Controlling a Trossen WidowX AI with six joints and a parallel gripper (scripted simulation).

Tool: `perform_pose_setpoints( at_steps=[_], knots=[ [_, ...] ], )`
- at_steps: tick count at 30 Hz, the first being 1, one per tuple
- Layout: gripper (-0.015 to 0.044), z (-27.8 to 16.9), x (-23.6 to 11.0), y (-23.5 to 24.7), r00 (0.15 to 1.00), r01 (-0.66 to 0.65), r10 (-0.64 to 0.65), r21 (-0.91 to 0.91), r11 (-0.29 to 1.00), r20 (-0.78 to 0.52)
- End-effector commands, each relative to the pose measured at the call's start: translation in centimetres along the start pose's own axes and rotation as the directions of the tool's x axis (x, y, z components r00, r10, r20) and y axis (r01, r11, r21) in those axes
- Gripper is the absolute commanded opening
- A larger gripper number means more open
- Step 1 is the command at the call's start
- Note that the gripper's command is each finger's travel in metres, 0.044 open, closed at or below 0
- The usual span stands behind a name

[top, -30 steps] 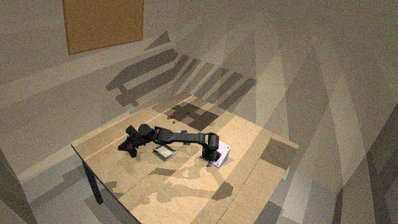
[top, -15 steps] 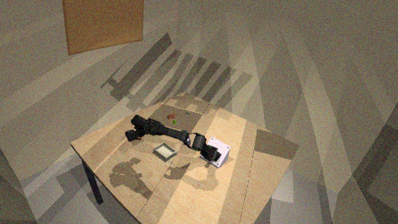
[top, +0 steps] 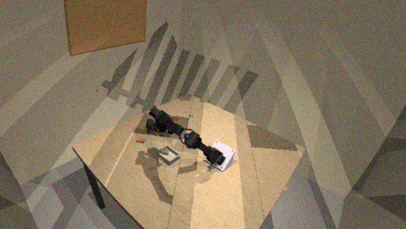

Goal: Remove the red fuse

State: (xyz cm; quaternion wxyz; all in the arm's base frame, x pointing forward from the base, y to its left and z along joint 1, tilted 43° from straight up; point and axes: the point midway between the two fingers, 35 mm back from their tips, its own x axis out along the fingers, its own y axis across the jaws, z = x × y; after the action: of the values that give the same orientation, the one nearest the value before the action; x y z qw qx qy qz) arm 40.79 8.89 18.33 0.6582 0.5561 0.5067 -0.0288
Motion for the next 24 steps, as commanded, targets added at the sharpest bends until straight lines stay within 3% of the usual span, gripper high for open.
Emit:
perform_pose_setpoints(
  at_steps=[1,7,13,24],
  knots=[
    [0.0069,3.0,1.0,-6.1,0.988,0.153,-0.145,0.284,0.947,-0.048],
    [0.0069,5.2,1.0,-14.6,0.934,0.354,-0.290,0.653,0.670,-0.208],
    [0.0069,5.3,-0.1,-22.2,0.844,0.505,-0.296,0.849,0.158,-0.447],
    [0.0069,5.6,0.0,-22.5,0.841,0.508,-0.293,0.850,0.140,-0.455]
  ],
)
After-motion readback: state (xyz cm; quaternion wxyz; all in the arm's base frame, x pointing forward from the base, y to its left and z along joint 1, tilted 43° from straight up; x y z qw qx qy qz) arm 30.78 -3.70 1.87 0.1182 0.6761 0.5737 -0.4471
